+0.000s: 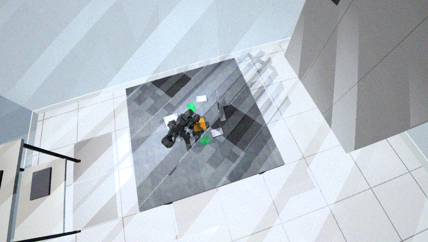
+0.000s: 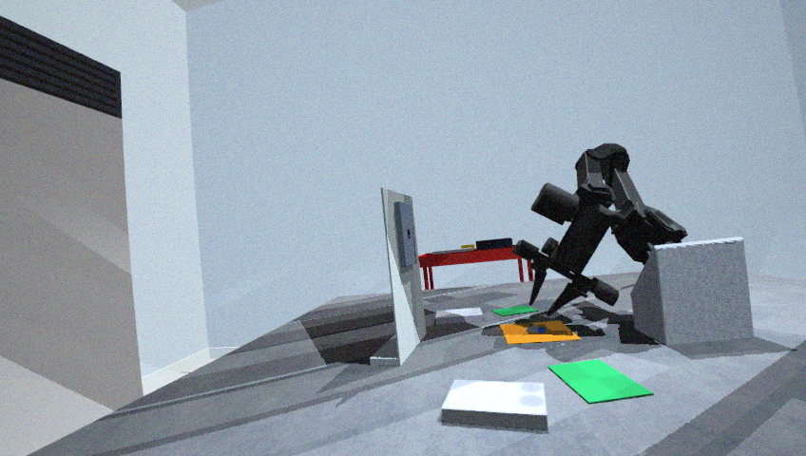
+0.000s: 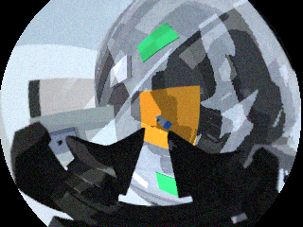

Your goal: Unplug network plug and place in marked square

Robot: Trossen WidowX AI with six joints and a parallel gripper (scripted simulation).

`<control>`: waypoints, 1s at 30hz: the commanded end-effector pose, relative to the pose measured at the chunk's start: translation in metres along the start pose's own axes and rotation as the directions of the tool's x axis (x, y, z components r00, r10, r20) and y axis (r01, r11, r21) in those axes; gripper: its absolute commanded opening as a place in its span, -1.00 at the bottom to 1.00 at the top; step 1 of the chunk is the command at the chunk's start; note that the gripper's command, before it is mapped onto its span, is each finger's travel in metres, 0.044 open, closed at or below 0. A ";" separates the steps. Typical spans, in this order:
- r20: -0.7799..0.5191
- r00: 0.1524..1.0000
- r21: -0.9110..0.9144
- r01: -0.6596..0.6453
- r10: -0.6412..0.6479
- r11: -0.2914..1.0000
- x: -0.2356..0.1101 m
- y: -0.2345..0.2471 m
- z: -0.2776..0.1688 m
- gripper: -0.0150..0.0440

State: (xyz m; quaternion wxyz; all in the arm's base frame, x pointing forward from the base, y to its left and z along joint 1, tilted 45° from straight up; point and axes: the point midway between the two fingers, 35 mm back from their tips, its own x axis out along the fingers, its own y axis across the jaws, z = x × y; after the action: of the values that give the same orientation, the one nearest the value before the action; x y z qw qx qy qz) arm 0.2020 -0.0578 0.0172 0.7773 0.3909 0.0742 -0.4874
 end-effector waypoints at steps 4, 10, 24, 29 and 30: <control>-0.003 1.000 0.006 0.001 -0.001 1.000 -0.004 0.004 -0.002 0.04; -0.008 1.000 0.007 0.004 -0.004 1.000 -0.007 0.007 -0.004 0.04; -0.014 1.000 0.007 0.011 -0.011 1.000 -0.016 0.012 -0.007 0.04; -0.015 1.000 0.007 0.012 -0.012 1.000 -0.019 0.015 -0.007 0.04; -0.016 1.000 0.007 0.013 -0.012 1.000 -0.020 0.015 -0.007 0.04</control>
State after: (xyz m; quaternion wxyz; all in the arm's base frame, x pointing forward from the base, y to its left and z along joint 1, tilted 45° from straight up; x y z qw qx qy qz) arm 0.2055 -0.0374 0.0283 0.7723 0.3962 0.0824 -0.4897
